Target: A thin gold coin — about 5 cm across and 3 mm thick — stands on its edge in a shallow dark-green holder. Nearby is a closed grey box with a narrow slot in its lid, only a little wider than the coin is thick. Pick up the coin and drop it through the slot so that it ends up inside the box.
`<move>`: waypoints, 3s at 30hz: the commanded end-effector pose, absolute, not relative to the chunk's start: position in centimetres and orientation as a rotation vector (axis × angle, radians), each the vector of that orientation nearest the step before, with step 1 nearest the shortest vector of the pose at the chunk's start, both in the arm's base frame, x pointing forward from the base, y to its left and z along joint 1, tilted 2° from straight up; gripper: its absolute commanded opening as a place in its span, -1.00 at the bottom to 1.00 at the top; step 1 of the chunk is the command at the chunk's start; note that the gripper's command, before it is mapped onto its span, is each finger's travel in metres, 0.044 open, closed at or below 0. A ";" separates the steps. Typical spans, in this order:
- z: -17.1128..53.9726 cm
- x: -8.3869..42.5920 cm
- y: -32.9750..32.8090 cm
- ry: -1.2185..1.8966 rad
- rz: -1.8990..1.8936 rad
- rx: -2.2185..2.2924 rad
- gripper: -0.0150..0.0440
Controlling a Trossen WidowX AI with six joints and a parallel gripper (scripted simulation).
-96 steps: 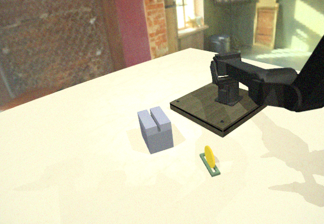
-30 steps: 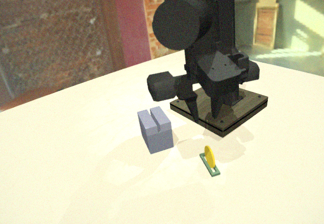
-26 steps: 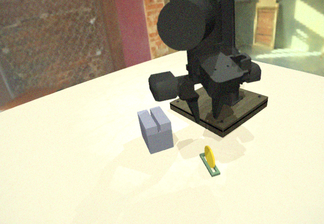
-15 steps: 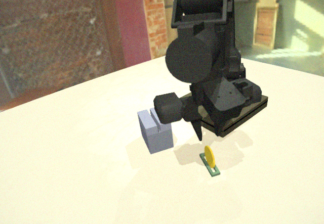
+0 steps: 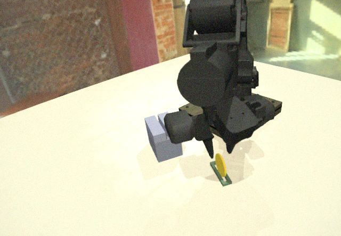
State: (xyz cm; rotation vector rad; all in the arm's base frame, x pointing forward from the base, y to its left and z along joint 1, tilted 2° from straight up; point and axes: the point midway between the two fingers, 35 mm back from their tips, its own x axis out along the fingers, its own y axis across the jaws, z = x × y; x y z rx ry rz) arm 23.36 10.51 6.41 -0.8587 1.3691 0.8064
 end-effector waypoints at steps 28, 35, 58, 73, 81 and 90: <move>2.0 23.2 10.2 1.380 0.801 -0.861 -0.21; 2.0 23.2 10.2 1.380 0.801 -0.861 -0.49; 6.1 23.5 10.5 1.379 0.799 -0.861 -0.49; 9.9 23.2 10.6 1.379 0.800 -0.861 -0.49; 11.5 22.9 10.5 1.380 0.802 -0.861 -0.49; 11.6 22.0 10.0 1.348 0.880 -0.942 -0.49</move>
